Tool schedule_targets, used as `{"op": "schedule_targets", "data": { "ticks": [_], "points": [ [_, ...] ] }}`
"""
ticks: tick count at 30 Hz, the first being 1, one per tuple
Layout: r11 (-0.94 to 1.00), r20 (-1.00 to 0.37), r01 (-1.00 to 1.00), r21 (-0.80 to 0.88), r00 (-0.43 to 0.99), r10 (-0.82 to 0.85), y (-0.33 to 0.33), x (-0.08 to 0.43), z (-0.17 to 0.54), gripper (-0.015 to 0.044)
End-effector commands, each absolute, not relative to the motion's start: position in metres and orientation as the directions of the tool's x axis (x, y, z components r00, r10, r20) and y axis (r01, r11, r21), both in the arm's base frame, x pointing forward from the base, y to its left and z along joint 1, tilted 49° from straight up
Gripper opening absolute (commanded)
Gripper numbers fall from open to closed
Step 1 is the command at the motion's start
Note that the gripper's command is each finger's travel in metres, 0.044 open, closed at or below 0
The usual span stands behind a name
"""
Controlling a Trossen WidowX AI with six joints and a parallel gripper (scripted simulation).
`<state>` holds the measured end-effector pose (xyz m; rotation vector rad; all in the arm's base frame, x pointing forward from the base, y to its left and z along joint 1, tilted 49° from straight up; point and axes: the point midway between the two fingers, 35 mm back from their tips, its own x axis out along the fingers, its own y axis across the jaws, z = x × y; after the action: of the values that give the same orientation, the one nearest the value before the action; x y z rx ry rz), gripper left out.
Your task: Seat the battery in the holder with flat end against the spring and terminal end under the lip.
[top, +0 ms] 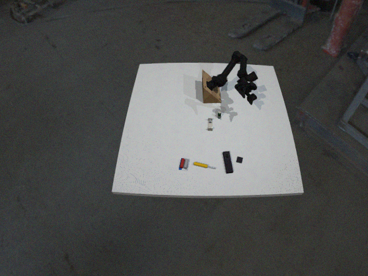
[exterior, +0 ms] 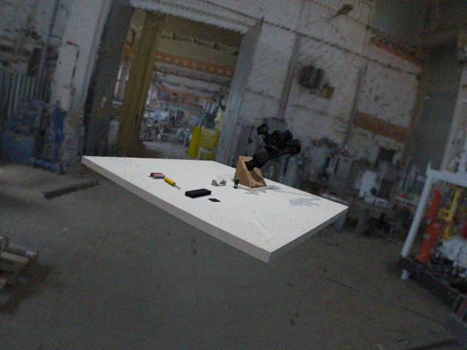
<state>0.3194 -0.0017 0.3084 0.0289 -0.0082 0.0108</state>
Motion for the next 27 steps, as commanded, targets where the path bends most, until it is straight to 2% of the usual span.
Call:
{"op": "schedule_targets", "data": {
  "ticks": [1, 6, 9, 13, 15, 16, 19, 23, 27],
  "points": [
    [1.0, 0.001, -0.012, 0.027, 1.0, 0.012, -0.002, 0.32, 0.307, 0.0374],
    [0.998, -0.215, -0.055, -0.034, 0.975, 0.047, -0.005, 0.337, 0.257, 0.0242],
    [0.986, -0.423, -0.141, -0.089, 0.902, 0.091, -0.008, 0.344, 0.208, 0.0164],
    [0.931, -0.685, -0.351, -0.1, 0.703, 0.191, -0.012, 0.336, 0.141, 0.0059],
    [0.884, -0.778, -0.466, -0.043, 0.57, 0.262, -0.012, 0.324, 0.111, 0.0006],
    [0.856, -0.811, -0.517, 0.0, 0.501, 0.302, -0.012, 0.317, 0.098, 0.0],
    [0.755, -0.849, -0.634, 0.167, 0.296, 0.437, -0.009, 0.294, 0.069, 0.0],
    [0.583, -0.769, -0.7, 0.413, 0.075, 0.635, -0.002, 0.265, 0.052, 0.0],
    [0.467, -0.659, -0.699, 0.542, -0.009, 0.752, 0.002, 0.252, 0.051, 0.0]
  ]
}}
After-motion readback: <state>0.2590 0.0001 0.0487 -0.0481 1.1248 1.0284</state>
